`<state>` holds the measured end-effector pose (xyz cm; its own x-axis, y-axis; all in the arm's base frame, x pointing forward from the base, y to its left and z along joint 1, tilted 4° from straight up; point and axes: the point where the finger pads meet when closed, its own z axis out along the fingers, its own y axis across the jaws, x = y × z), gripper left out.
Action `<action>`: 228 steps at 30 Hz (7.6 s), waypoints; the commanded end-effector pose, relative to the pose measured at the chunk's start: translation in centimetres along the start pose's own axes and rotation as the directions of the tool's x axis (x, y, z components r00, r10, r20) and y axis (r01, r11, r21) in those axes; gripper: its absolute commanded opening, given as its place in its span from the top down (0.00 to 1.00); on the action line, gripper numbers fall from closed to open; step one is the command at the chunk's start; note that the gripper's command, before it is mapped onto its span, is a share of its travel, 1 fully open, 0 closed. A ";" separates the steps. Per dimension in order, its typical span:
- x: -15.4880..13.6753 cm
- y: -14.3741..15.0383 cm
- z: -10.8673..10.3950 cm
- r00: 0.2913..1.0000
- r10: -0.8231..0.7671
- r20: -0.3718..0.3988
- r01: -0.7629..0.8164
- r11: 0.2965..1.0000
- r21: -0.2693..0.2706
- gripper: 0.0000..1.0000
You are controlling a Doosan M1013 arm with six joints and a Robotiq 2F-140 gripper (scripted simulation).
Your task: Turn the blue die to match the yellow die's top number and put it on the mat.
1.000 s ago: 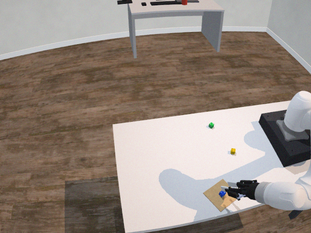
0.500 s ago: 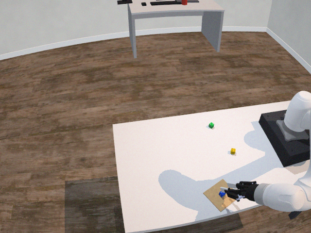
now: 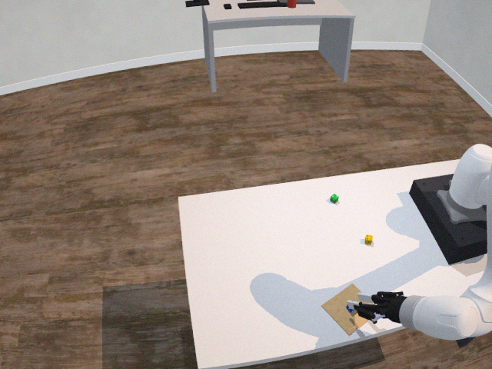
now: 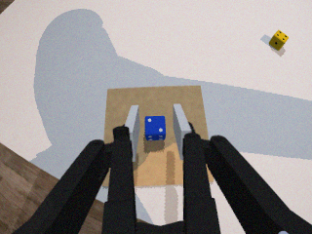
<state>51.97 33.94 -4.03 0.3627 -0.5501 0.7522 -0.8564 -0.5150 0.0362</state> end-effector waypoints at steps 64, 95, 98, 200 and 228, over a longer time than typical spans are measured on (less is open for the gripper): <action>-2.5 -0.1 2.6 1.000 0.000 -0.003 0.000 1.000 0.004 0.68; -2.5 -0.1 2.6 1.000 0.000 -0.003 0.000 1.000 0.004 0.79; -2.5 -0.1 2.6 1.000 0.000 -0.003 0.000 1.000 0.004 0.79; 4.6 0.3 -1.2 0.647 -0.002 0.763 0.010 1.000 -0.006 0.79; 5.5 -0.1 -0.1 0.261 -0.004 0.965 0.000 1.000 0.004 0.79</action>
<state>53.73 31.18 0.22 0.4620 -0.7963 -0.3906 -0.8560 -0.5156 0.0387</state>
